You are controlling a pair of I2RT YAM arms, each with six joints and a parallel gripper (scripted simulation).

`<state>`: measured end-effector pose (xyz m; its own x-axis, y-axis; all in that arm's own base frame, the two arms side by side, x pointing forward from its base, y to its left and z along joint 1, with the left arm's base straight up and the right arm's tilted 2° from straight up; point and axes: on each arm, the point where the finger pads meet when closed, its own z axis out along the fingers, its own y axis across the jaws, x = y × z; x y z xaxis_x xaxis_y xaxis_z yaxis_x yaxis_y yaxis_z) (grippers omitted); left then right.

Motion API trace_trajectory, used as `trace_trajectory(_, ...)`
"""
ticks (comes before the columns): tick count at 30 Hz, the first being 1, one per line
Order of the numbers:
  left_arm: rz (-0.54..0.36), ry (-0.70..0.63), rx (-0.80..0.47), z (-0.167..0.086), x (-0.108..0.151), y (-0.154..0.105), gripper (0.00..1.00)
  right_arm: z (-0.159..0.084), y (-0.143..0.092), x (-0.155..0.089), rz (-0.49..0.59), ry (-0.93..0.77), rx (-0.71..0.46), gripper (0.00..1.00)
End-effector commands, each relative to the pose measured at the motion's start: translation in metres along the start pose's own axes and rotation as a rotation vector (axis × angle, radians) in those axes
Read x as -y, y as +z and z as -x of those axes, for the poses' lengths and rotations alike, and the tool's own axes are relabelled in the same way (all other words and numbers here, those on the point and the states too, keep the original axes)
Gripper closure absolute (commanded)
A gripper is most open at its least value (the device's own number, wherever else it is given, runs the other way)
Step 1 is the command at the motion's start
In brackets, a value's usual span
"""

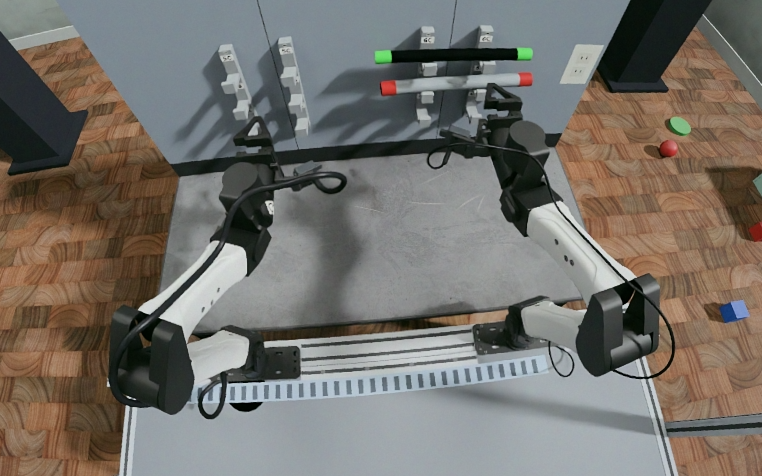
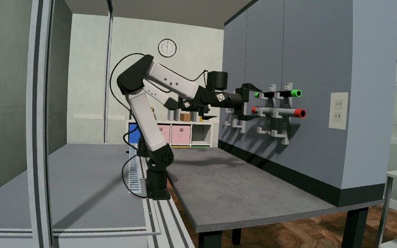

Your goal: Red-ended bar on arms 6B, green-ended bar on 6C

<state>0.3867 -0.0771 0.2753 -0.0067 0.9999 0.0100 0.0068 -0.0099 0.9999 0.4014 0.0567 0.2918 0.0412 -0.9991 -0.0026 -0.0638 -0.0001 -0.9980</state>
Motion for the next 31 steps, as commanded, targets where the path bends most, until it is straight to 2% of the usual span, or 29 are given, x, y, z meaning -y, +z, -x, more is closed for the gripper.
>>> trace_trajectory(1, 0.007, -0.011, 0.006, -0.001, -0.003, -0.004, 0.0, -0.001, -0.004, 0.003, -0.026, 0.012, -0.026, 0.0)
trace_trajectory(31, 0.007, -0.011, 0.006, -0.001, -0.003, -0.004, 0.0, 0.048, -0.018, -0.024, -0.026, 0.012, -0.026, 0.0)
